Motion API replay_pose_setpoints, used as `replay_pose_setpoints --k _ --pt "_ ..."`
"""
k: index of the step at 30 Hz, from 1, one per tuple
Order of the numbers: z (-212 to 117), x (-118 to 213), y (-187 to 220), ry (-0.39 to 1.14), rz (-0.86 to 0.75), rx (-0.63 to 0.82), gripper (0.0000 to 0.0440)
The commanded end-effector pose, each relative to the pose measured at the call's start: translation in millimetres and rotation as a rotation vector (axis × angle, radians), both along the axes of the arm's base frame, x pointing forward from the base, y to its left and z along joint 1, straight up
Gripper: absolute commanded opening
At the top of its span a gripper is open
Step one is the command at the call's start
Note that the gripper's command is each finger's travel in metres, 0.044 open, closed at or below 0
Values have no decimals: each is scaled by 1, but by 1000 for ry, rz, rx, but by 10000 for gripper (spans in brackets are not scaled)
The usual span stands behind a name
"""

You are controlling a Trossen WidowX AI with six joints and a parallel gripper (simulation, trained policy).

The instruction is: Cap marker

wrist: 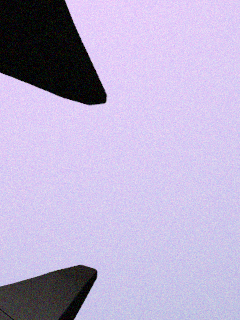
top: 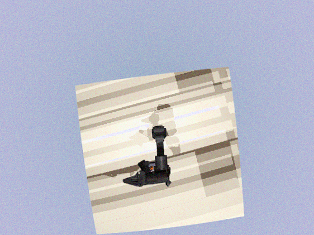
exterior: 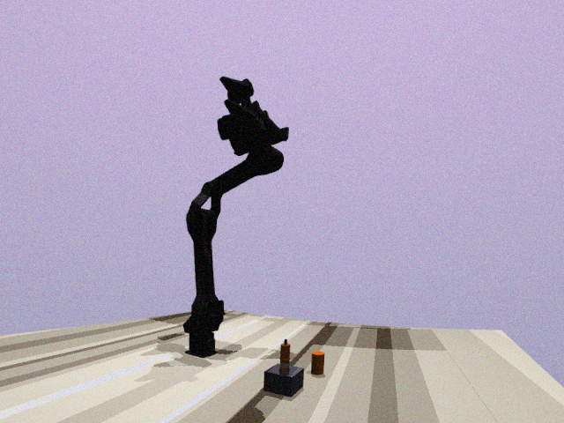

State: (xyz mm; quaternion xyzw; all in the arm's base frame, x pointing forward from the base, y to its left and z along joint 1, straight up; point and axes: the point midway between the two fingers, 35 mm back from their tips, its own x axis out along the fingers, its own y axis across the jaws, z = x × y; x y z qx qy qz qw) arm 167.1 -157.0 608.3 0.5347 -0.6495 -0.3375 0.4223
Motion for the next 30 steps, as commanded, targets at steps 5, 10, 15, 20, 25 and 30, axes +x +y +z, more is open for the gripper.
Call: replay_pose_setpoints --k 5,10,15,20,25,30 --pt "1 8 2 37 20 -5 271" --pt "4 16 5 73 42 -19 209" --pt "5 24 8 110 68 -29 220" --pt "7 31 12 145 97 -37 231" --pt "7 38 17 179 126 -45 241" --pt "8 45 21 211 157 -53 251"
